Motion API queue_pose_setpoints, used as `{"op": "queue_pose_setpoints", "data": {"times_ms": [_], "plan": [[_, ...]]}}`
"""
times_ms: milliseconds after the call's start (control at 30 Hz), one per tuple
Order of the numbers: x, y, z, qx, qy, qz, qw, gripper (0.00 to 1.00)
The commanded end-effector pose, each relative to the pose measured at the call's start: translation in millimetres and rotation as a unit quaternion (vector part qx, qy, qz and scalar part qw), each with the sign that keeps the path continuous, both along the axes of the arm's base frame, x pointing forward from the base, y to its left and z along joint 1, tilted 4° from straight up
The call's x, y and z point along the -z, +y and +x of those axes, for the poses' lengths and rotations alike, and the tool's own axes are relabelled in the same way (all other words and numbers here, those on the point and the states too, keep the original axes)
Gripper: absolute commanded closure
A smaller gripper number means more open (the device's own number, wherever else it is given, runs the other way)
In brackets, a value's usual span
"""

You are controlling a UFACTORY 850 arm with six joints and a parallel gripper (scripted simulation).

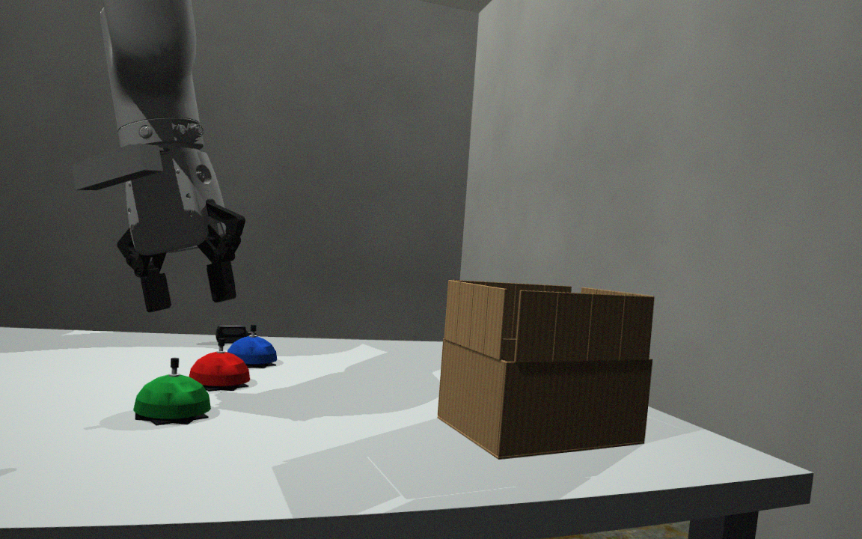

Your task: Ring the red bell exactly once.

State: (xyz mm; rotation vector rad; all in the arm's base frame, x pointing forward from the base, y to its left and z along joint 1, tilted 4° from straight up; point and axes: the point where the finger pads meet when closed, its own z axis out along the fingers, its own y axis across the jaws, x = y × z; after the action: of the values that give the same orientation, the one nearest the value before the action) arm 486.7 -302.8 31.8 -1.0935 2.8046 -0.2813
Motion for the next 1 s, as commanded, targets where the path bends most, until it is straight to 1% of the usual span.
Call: {"op": "queue_pose_setpoints", "data": {"times_ms": [0, 167, 200, 500, 533, 700, 733, 800, 833, 900, 933, 967], "plan": [[-0.9, -0.4, 1.1, -0.001, 0.000, 0.002, 1.000, 0.00], [-0.9, -0.4, 1.1, -0.001, 0.000, 0.002, 1.000, 0.00], [0.0, 26.0, 16.5, -0.028, 0.022, 0.004, 0.999, 0.00], [0.0, 26.0, 16.5, -0.028, 0.022, 0.004, 0.999, 0.00], [0.4, 51.9, 29.2, -0.053, 0.043, 0.008, 0.998, 0.00], [0.4, 51.9, 29.2, -0.053, 0.043, 0.008, 0.998, 0.00], [0.4, 76.5, 39.6, -0.075, 0.061, 0.011, 0.995, 0.00], [0.4, 76.5, 39.6, -0.075, 0.061, 0.011, 0.995, 0.00], [0.2, 99.1, 47.7, -0.095, 0.076, 0.015, 0.992, 0.00], [0.2, 99.1, 47.7, -0.095, 0.076, 0.015, 0.992, 0.00], [-0.2, 119.2, 53.8, -0.113, 0.089, 0.019, 0.989, 0.00], [-0.2, 119.2, 53.8, -0.113, 0.089, 0.019, 0.989, 0.00]]}}
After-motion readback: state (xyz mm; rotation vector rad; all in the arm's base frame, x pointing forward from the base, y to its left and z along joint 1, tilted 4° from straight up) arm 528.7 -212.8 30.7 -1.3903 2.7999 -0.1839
